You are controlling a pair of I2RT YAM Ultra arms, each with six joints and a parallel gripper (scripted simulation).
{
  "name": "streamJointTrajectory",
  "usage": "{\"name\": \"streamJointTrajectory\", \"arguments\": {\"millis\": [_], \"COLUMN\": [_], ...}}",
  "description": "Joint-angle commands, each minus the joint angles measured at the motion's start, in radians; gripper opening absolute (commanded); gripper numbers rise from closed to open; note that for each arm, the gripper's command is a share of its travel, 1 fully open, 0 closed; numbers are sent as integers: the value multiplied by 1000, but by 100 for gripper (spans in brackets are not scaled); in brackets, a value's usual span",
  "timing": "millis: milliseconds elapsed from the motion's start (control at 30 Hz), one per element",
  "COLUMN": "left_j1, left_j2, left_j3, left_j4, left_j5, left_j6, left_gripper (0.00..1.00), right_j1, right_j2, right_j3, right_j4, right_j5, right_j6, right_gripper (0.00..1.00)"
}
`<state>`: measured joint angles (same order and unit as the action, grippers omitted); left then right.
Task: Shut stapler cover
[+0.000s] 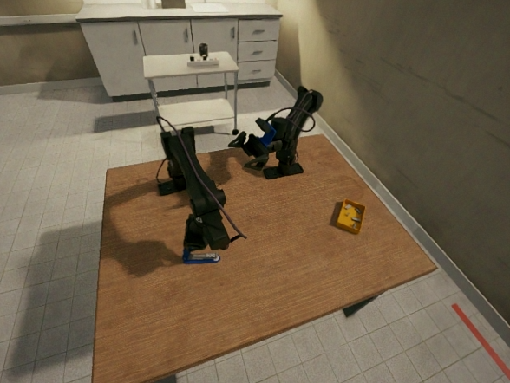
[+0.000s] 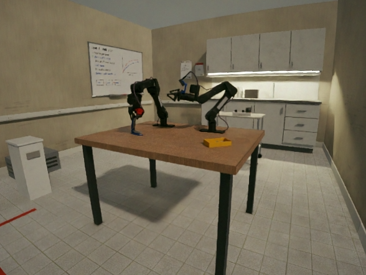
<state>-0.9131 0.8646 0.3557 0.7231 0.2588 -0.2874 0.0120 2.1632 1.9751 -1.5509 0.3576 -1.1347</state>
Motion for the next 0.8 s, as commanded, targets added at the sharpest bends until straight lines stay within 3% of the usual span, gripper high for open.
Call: {"name": "streamJointTrajectory", "arguments": {"millis": [0,267,300,333,500,767], "left_j1": [9,9,9,9,9,9], "left_j2": [0,0,0,0,0,0], "left_j3": [6,6,6,6,6,6], "left_j4": [15,15,15,15,15,15], "left_j5": [5,5,5,5,5,5], "left_j6": [-7,-7,-7,-7,-7,-7], "left_gripper": [100,100,100,100,100,100], "right_j1": [14,45,45,47,74,-50], "right_j2": [-45,-115,-113,-113,-123,-190], "right_j3": [40,59,64,69,75,26], "right_j4": [-16,-12,-8,22,77,151], "right_j5": [8,14,4,-12,-52,-410], "right_j6": [2,-6,-1,10,3,-195], "right_gripper": [62,64,53,50,50,50]}}
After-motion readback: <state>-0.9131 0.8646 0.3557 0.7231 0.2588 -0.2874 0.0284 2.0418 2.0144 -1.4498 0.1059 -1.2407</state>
